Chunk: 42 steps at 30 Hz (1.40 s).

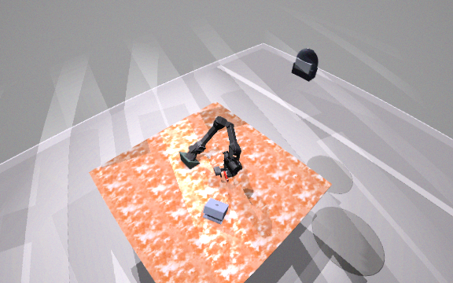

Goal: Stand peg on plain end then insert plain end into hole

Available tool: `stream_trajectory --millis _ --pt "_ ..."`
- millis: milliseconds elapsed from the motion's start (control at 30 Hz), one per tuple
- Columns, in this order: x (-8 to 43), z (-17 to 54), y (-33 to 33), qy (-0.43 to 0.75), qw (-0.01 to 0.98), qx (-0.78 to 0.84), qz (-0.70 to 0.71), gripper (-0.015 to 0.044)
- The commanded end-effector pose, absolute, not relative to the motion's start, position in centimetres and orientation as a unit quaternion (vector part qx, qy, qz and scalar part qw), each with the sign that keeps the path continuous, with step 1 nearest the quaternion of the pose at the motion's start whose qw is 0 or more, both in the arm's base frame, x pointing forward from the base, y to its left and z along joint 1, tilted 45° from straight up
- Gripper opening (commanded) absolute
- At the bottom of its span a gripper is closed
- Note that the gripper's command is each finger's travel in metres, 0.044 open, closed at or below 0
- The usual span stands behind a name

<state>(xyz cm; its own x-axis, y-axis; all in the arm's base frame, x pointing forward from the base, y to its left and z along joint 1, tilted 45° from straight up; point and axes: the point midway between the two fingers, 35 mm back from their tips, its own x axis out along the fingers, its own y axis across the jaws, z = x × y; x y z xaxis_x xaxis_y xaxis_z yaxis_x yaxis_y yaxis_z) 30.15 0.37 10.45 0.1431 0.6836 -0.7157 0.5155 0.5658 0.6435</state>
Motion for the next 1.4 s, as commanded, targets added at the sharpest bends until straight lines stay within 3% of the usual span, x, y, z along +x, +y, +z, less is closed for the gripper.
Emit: stream_trajectory --millis 0,1067,1367 --pt "30.1 9.9 0.9 0.653 0.595 0.463 0.07 0.044" --pt "30.5 6.6 4.4 0.652 0.594 0.465 0.072 0.044" --pt "30.5 6.6 4.4 0.652 0.594 0.465 0.072 0.0204"
